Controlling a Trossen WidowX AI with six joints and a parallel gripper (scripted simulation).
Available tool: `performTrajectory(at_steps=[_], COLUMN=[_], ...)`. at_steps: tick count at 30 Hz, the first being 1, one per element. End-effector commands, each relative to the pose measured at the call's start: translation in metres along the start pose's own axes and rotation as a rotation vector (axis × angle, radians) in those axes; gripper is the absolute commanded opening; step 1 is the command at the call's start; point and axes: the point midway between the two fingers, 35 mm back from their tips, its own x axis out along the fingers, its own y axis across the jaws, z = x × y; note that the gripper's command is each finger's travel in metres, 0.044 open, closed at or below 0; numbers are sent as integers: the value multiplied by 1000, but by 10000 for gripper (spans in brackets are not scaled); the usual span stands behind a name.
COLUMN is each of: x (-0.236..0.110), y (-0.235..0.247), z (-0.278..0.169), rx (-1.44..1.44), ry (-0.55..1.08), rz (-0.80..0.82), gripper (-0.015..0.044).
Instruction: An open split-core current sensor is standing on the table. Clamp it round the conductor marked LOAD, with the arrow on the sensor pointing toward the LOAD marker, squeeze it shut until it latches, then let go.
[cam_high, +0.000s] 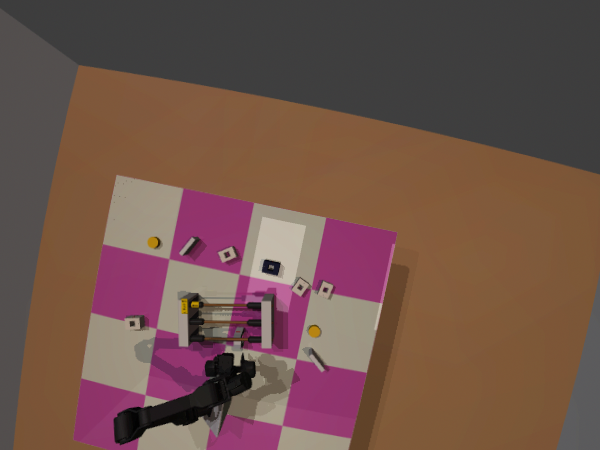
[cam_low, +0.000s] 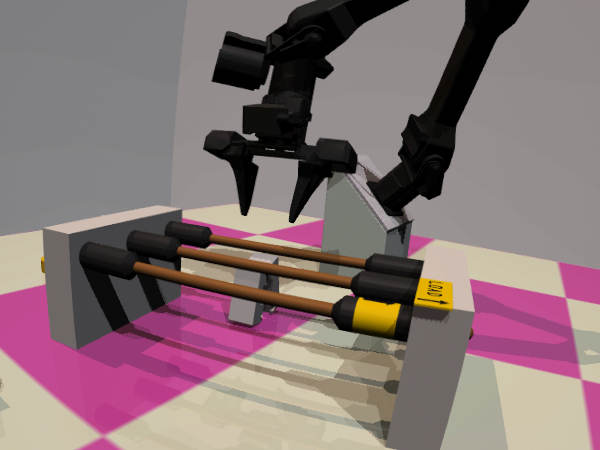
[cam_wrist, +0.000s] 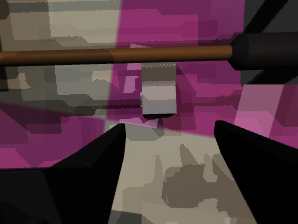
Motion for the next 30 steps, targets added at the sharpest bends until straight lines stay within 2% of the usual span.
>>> performTrajectory(at_steps=[1, 30], x=[7, 54], y=[0, 2], z=[-2, -3], rx=[8, 7], ry=[4, 2], rz=[4, 8], gripper=[292, 292])
